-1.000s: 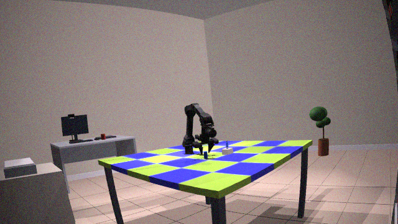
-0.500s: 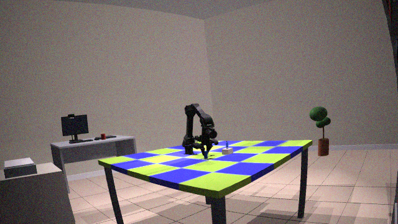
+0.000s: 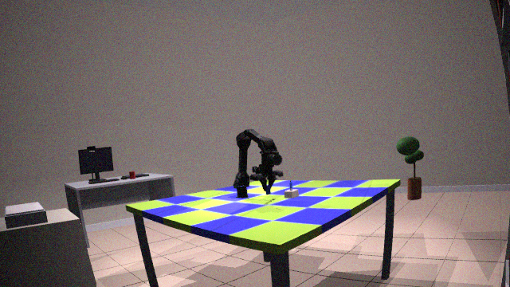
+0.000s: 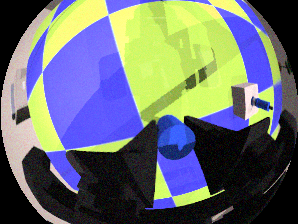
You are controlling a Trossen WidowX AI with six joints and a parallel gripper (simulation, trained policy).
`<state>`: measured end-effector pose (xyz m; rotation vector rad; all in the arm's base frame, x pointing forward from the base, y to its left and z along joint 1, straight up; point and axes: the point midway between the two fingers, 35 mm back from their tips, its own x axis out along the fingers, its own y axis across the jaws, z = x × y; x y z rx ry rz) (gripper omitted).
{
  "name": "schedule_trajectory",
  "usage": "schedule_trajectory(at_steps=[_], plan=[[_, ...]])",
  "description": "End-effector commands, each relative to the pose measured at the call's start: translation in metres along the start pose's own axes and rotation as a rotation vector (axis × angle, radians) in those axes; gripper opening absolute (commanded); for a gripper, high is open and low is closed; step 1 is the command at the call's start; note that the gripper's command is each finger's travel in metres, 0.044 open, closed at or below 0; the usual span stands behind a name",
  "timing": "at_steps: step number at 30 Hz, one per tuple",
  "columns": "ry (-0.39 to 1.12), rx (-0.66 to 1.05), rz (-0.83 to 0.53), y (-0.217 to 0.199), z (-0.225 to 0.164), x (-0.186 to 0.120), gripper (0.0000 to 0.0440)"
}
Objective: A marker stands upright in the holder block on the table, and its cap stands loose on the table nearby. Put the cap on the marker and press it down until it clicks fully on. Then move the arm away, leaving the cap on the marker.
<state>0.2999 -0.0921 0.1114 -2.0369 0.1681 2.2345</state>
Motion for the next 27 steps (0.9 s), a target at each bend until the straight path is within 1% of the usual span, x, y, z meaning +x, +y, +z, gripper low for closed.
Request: schedule_trajectory(at_steps=[1, 14, 27], plan=[[0.031, -0.018, 0.003, -0.01, -0.004, -0.013, 0.0061], [0.06, -0.058, -0.012, -0.063, -0.006, -0.039, 0.0044], [0.062, -0.201, -0.02, -0.112, -0.002, -0.052, 0.0021]])
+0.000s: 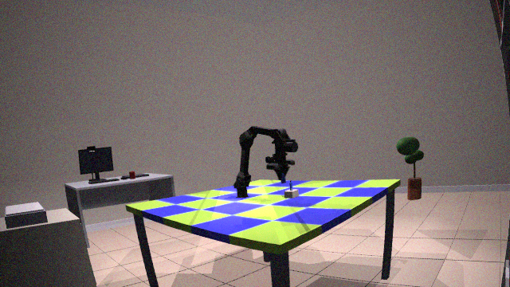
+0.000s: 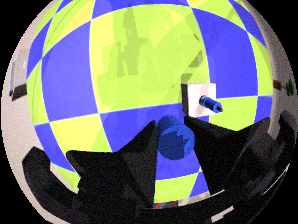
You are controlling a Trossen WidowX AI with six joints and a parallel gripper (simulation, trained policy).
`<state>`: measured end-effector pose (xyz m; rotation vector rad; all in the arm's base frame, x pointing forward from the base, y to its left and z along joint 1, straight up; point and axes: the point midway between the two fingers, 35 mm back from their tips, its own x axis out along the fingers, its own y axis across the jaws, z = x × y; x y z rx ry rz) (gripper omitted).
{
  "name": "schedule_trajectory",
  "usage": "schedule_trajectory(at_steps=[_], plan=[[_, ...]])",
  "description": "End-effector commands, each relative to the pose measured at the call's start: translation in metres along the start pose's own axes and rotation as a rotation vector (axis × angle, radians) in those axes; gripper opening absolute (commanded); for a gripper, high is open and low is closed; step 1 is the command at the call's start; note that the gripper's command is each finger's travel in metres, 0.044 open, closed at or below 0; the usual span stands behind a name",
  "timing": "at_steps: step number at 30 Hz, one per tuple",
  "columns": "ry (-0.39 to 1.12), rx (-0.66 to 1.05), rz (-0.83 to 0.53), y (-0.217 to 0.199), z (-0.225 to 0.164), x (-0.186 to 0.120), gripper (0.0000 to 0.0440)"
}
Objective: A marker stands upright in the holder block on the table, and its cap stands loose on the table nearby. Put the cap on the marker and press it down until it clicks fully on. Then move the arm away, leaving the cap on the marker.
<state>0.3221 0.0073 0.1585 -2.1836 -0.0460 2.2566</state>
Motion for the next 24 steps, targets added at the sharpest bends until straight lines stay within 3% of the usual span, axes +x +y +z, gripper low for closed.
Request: schedule_trajectory(at_steps=[1, 24], plan=[[0.004, -0.032, -0.005, -0.014, -0.002, -0.004, 0.0019], [-0.03, -0.224, -0.001, -0.077, 0.006, -0.011, 0.0]])
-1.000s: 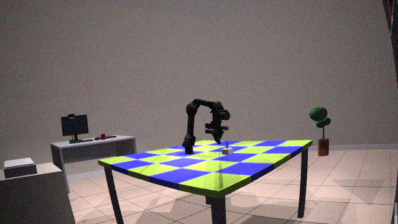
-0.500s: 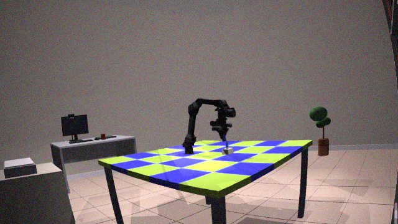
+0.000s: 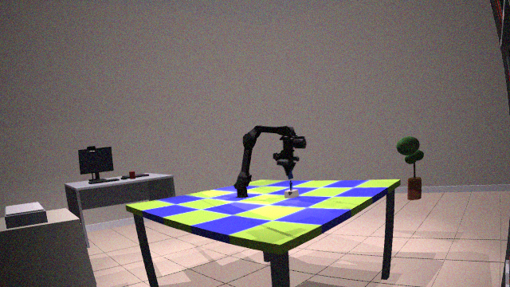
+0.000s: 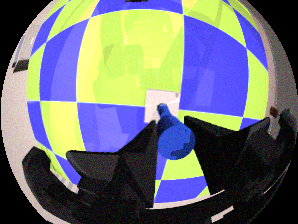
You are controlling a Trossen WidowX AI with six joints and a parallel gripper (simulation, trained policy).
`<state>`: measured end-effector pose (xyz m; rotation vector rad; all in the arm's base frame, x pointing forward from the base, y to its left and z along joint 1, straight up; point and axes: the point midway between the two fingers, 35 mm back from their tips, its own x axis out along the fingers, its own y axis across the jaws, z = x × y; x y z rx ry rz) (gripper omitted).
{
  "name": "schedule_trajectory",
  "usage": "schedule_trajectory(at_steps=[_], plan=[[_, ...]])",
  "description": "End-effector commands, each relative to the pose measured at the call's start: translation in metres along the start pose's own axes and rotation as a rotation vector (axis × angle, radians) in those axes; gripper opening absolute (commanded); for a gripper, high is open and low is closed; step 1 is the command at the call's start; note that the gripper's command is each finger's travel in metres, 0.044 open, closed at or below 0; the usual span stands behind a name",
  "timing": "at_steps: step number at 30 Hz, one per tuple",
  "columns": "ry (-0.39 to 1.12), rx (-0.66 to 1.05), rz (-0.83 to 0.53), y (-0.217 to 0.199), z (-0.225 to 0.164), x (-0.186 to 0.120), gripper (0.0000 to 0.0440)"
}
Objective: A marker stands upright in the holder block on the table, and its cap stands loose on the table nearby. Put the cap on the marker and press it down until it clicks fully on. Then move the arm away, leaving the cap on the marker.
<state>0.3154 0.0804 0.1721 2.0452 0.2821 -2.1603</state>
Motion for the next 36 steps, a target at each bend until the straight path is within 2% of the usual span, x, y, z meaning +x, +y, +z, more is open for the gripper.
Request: schedule_trajectory(at_steps=[1, 11, 27, 33, 36], plan=[[-0.009, -0.004, -0.002, -0.004, -0.001, 0.002, 0.0], [-0.04, -0.002, 0.001, -0.003, 0.0, 0.018, 0.0], [-0.084, -0.052, -0.019, -0.001, -0.002, 0.061, 0.0001], [-0.102, -0.066, -0.007, 0.001, -0.001, 0.074, 0.0159], [-0.12, -0.072, -0.014, 0.001, 0.004, 0.076, 0.0175]])
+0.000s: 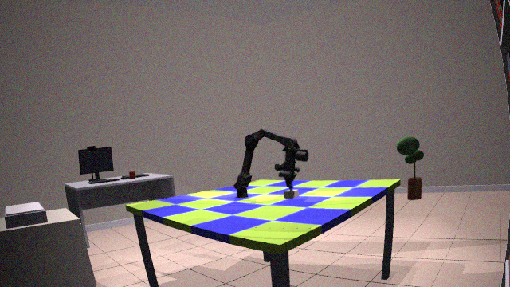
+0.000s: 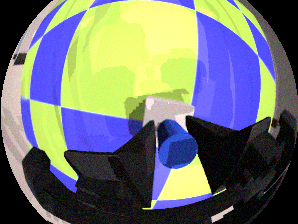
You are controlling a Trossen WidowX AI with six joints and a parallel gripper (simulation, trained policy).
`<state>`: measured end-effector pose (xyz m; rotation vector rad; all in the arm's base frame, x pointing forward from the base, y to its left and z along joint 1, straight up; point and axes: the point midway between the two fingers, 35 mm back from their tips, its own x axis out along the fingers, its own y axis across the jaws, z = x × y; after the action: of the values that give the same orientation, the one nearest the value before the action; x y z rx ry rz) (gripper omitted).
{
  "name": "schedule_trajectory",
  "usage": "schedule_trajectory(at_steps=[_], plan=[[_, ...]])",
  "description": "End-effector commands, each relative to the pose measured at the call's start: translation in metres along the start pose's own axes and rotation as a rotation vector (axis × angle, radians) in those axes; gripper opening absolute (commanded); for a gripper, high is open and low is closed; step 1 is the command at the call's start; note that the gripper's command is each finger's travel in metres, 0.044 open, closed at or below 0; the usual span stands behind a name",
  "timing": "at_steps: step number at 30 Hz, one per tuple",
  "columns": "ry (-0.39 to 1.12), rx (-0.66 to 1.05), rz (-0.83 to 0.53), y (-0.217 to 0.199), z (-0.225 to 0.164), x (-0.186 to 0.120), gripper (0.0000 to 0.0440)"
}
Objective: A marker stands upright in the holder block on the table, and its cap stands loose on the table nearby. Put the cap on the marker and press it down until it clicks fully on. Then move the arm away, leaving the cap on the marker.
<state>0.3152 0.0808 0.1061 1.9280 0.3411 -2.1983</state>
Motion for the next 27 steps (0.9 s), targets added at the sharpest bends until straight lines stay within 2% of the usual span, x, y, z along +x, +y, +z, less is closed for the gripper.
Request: schedule_trajectory(at_steps=[1, 11, 27], plan=[[-0.046, -0.013, -0.011, -0.001, 0.009, 0.01, 0.0189], [-0.02, -0.032, -0.014, -0.003, 0.017, 0.001, 0.0434], [0.113, -0.035, -0.008, -0.001, 0.015, -0.044, 0.044]])
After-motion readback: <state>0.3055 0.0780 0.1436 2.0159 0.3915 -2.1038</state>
